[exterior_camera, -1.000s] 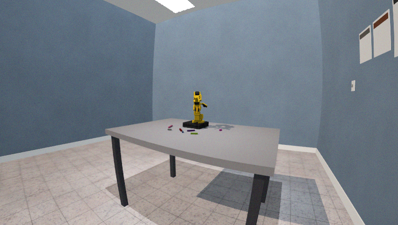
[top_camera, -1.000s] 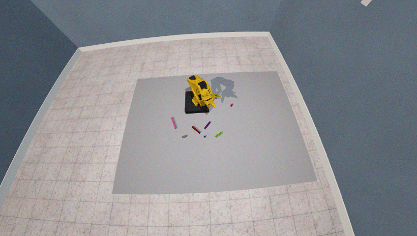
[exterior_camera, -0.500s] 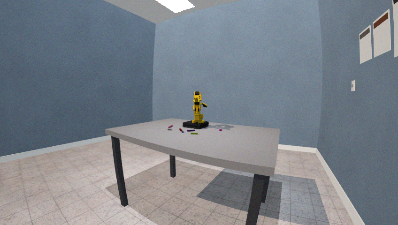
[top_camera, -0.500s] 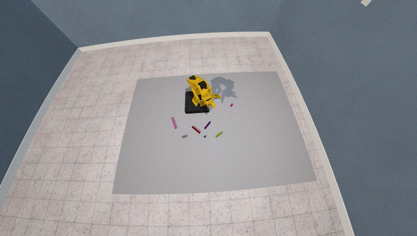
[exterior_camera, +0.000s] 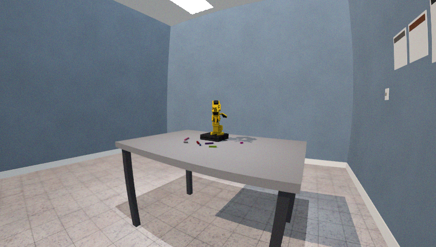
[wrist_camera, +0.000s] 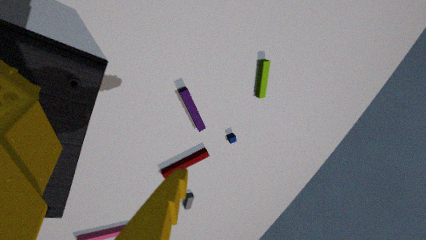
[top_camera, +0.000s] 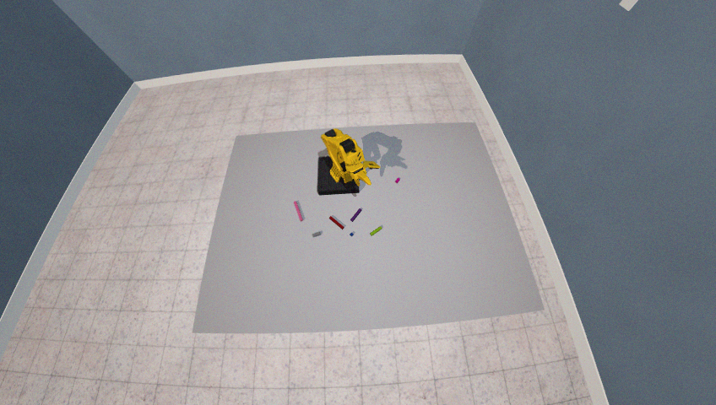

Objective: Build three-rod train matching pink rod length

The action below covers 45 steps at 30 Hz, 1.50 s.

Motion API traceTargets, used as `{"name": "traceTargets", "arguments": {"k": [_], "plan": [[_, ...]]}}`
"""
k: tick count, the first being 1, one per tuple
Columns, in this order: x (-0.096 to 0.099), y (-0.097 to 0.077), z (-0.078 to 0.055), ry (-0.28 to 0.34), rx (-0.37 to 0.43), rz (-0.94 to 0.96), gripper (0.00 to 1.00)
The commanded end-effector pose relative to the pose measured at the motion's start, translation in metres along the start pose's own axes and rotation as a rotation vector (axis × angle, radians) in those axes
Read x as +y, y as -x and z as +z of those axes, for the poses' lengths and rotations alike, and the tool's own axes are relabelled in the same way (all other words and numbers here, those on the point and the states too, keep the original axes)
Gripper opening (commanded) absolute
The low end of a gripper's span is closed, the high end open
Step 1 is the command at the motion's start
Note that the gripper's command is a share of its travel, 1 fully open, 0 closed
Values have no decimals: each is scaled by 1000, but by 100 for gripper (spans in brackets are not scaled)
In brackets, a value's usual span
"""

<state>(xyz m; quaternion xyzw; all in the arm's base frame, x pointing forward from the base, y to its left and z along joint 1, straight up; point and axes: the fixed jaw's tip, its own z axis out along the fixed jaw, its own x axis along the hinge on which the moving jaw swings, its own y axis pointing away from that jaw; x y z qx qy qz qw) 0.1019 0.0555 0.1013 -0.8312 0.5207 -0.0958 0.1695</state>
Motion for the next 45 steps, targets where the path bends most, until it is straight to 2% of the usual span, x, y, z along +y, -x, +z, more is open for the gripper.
{"name": "traceTargets", "arguments": {"k": [1,18,26,33,35,45], "plan": [[-1,1,1,3,-4,2,100],[0,8,1,4,-26,-52,100],[5,33,-1,8,-110,-257,100],[19,62,-6,14,-217,-519,100],[19,62,-6,14,-217,-519,100],[45,90,-16,20,-346,-833,100]]}}
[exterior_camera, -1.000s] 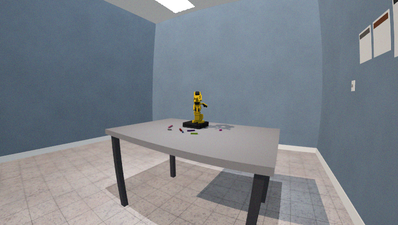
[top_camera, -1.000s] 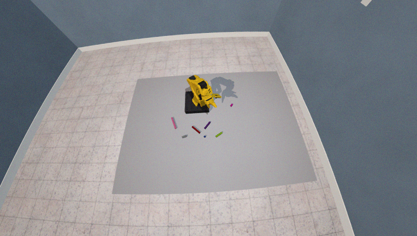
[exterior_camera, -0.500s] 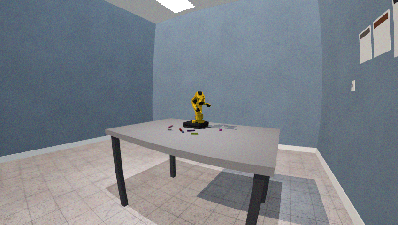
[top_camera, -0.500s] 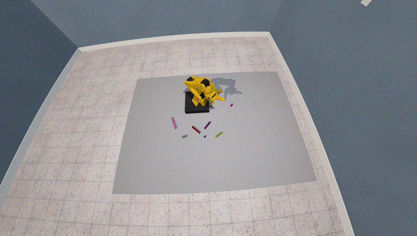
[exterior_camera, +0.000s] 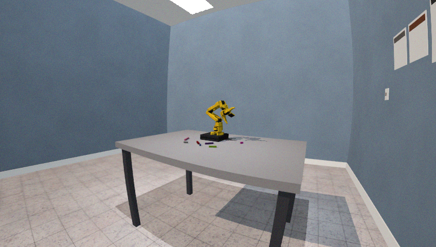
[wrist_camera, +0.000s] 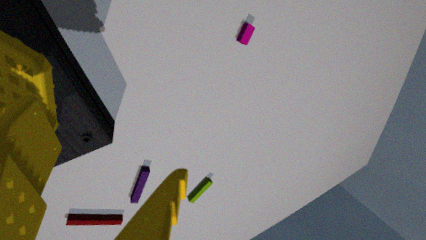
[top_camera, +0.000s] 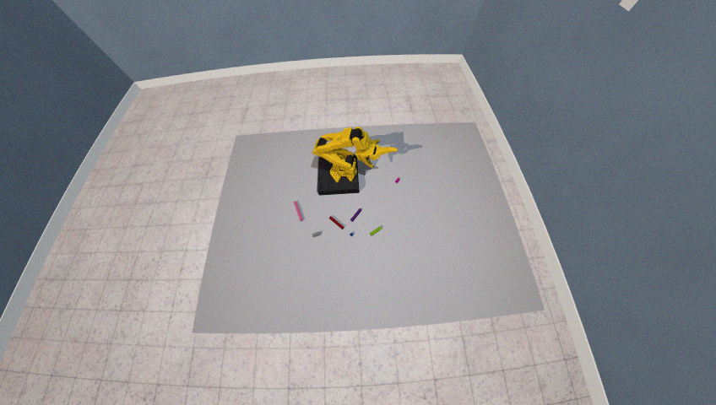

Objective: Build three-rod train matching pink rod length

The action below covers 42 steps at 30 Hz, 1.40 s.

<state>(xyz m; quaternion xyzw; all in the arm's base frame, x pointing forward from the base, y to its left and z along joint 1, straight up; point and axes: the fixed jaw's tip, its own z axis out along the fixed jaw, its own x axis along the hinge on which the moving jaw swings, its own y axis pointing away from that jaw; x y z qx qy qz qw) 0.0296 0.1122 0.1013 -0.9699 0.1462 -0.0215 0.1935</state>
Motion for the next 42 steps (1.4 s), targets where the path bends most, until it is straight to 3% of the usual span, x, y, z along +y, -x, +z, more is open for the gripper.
{"name": "traceTargets", "arguments": {"k": [1,10,42], "plan": [[1,14,1,5,-45,-94,100],[2,22,1,6,-73,-162,100],[2,23,0,4,-75,-164,100]]}}
